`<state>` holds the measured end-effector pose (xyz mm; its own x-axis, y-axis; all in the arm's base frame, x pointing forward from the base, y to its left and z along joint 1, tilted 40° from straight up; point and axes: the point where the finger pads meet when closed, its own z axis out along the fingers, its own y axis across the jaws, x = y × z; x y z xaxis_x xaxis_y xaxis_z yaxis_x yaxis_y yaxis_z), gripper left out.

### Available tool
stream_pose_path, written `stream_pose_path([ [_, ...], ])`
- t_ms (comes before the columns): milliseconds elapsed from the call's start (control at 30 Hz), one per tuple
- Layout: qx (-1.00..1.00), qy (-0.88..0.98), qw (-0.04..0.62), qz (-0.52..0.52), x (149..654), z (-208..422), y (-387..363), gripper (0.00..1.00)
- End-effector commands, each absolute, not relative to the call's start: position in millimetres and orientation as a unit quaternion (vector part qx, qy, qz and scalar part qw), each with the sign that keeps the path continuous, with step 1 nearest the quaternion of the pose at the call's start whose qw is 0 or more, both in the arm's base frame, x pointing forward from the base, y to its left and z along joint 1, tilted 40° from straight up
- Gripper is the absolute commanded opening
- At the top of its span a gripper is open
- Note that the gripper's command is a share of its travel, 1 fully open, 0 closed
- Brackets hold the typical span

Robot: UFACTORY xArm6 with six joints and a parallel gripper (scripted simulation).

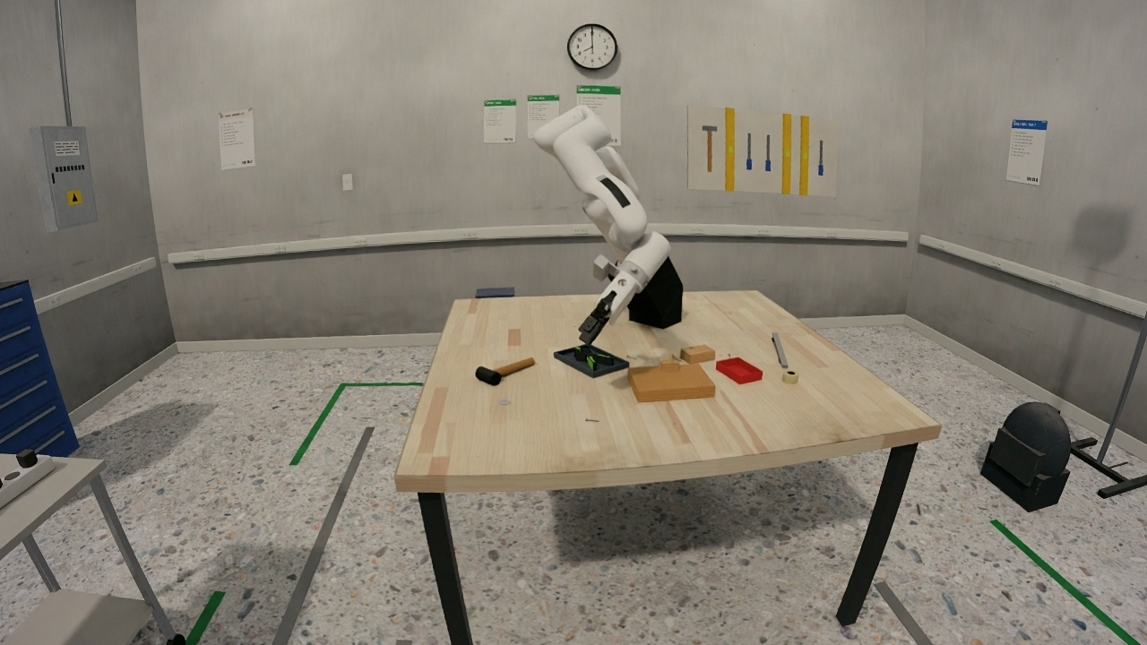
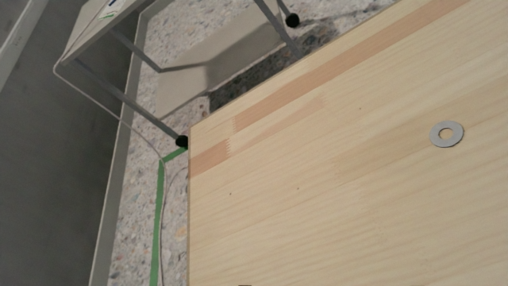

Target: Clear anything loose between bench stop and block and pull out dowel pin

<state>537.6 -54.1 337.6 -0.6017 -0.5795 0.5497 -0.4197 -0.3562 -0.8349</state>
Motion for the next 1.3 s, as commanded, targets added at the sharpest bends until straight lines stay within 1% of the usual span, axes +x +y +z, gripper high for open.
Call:
stream_pose_path([
  [0,-0.442,0.564,0.059,-0.695,537.8,339.1,-53.6,0.66],
  [533,-0.442,0.564,0.059,-0.695,537.8,339.1,-53.6,0.66],
  [567,-0.442,0.564,0.059,-0.695,537.8,339.1,-53.5,0.00],
  [800,-0.438,0.584,0.074,-0.680,535.0,327.3,-49.5,0.00],
  [1033,-0.412,0.660,0.128,-0.615,521.2,282.1,-31.1,0.00],
  [1100,-0.412,0.660,0.128,-0.615,521.2,282.1,-31.1,0.00],
  [1267,-0.380,0.720,0.166,-0.556,507.2,247.0,-13.5,0.00],
])
